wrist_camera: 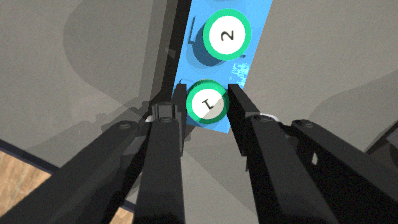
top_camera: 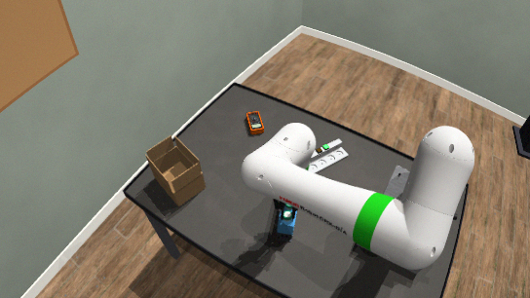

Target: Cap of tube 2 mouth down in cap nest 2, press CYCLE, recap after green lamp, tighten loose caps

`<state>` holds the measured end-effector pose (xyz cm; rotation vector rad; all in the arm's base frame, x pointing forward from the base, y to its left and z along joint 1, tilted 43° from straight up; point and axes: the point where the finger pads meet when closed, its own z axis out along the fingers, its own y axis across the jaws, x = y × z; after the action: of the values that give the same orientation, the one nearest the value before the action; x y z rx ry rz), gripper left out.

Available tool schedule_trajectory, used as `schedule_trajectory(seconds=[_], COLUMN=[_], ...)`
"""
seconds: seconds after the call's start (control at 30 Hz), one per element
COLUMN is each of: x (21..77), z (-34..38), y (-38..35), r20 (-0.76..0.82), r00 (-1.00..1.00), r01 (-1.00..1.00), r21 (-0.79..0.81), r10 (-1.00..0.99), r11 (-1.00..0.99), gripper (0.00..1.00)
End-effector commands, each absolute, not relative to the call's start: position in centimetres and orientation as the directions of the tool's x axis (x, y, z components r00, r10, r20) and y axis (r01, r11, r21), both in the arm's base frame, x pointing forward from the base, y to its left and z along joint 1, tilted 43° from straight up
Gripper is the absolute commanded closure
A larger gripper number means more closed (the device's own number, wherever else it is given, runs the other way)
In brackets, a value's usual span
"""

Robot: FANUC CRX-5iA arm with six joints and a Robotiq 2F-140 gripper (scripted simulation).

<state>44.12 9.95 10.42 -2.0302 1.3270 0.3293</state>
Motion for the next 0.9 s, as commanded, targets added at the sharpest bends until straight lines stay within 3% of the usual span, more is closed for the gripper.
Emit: schedule_trajectory(seconds=[0.0, 0.2, 0.87], x=[44.15, 44.15, 44.16], z=[10.46, 10.46, 10.44], y=[9.89, 9.89, 9.91], r20=[-0.543, -0.543, -0.650], r00=[0.448, 0.448, 0.109], r01=[-0.881, -0.881, -0.983], r21=[-0.402, -0.402, -0.185], r10=[-0.710, -0.710, -0.752], r11=[-0.249, -0.249, 0.017], gripper=[0.70, 0.70, 0.70])
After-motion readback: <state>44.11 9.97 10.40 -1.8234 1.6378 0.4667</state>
